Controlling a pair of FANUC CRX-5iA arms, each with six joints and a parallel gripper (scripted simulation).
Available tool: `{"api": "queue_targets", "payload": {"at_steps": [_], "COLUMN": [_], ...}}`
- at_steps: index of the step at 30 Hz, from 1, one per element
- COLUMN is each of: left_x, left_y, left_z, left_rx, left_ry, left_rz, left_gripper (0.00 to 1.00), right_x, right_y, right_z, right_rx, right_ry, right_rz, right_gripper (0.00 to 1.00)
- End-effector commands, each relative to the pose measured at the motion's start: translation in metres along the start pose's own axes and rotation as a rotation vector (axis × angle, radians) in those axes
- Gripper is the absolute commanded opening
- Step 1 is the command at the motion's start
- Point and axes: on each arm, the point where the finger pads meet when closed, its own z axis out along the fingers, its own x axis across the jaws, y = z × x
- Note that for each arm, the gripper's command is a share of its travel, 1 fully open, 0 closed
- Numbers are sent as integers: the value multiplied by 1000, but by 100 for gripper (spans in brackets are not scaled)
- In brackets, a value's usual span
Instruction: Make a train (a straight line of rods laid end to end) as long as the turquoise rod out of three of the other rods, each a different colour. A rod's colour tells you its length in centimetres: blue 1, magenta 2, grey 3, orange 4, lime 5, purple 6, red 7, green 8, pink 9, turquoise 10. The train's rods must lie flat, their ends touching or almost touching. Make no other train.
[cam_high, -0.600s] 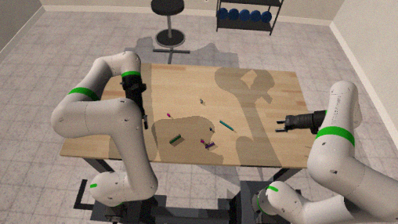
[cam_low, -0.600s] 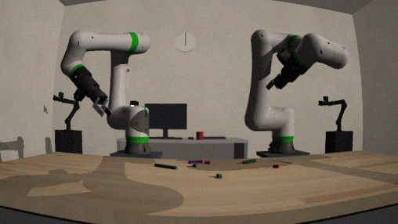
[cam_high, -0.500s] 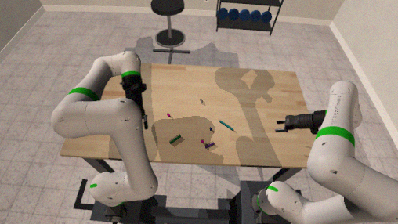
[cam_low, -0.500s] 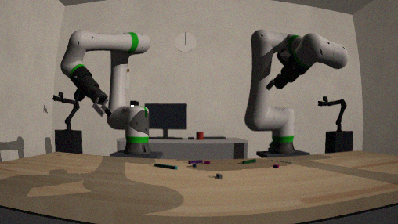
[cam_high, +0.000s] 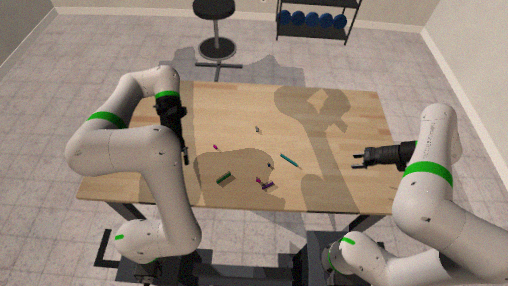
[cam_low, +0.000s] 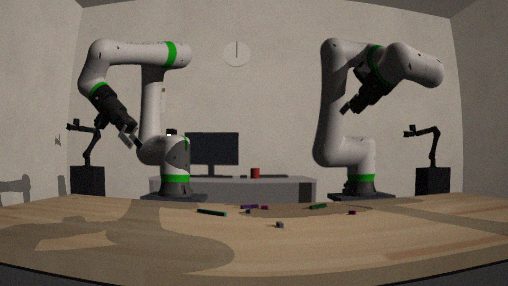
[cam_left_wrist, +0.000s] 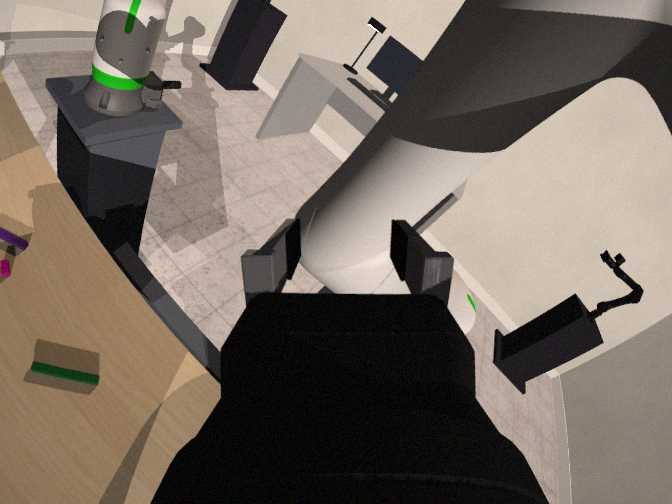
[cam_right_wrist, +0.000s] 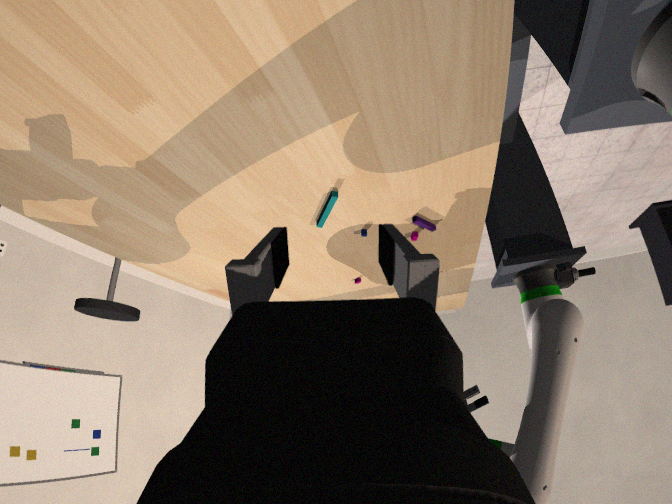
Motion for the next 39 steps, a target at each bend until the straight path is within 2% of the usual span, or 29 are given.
{"api": "queue_targets", "payload": {"at_steps": [1,20,33,39], "left_x": [0,0,0,0], "left_y": [0,0,0,0], "left_z": [0,0,0,0], "left_rx": [-1,-1,-1,-1], "left_ry": [-1,-1,-1,-1], "left_rz": [1,1,1,1], "left_gripper": [100,100,100,100], "right_x": [0,-1,-2,0], "right_y": [0,-10,-34,-53], "right_z": [0,-11,-39,-62], "right_rx": [0,23,73,112], "right_ry": [-1,-14,-50,-84], "right_rz": [-1,63,218,349], "right_gripper": [100,100,100,100]}}
